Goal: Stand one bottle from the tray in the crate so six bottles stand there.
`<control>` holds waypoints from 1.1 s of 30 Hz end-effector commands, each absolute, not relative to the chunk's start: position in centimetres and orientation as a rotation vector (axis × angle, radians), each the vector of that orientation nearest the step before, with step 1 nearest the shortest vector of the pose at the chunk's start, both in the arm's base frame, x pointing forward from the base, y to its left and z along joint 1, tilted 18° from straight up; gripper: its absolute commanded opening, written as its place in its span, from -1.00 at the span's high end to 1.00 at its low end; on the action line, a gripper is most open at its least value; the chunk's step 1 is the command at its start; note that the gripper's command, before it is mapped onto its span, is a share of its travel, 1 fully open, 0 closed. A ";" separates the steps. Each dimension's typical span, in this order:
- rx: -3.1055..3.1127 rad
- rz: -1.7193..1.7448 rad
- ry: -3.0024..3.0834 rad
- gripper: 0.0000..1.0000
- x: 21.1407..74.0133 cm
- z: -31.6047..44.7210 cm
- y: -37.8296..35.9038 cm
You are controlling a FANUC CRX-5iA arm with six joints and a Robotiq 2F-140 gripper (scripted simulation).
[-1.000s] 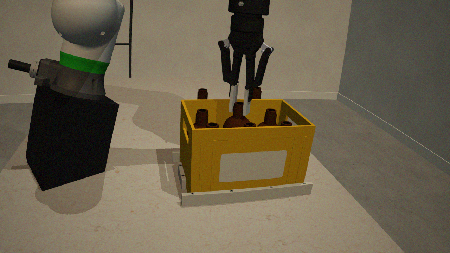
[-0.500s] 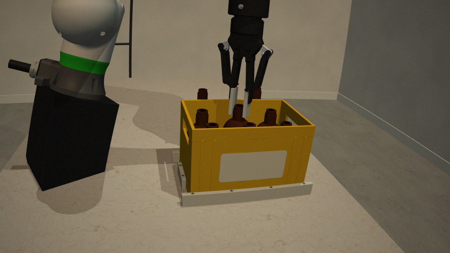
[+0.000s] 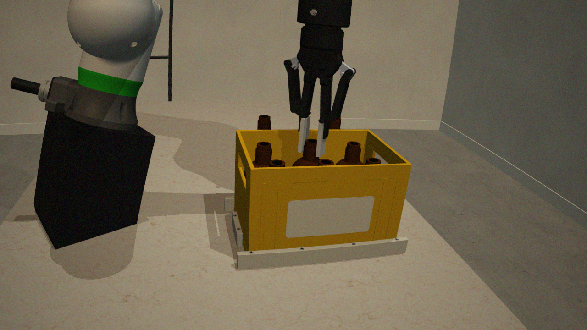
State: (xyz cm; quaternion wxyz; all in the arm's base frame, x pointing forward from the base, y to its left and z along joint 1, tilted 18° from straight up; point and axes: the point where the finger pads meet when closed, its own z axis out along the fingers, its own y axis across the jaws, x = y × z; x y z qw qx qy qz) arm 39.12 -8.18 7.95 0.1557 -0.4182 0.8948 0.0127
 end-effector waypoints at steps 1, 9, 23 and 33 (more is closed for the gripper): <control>-1.197 0.036 2.562 1.00 39.1 7.9 -8.2; -1.197 0.036 2.562 1.00 39.2 7.7 -8.1; -1.197 0.036 2.562 1.00 39.2 7.5 -8.1; -1.197 0.036 2.562 1.00 39.3 7.5 -8.1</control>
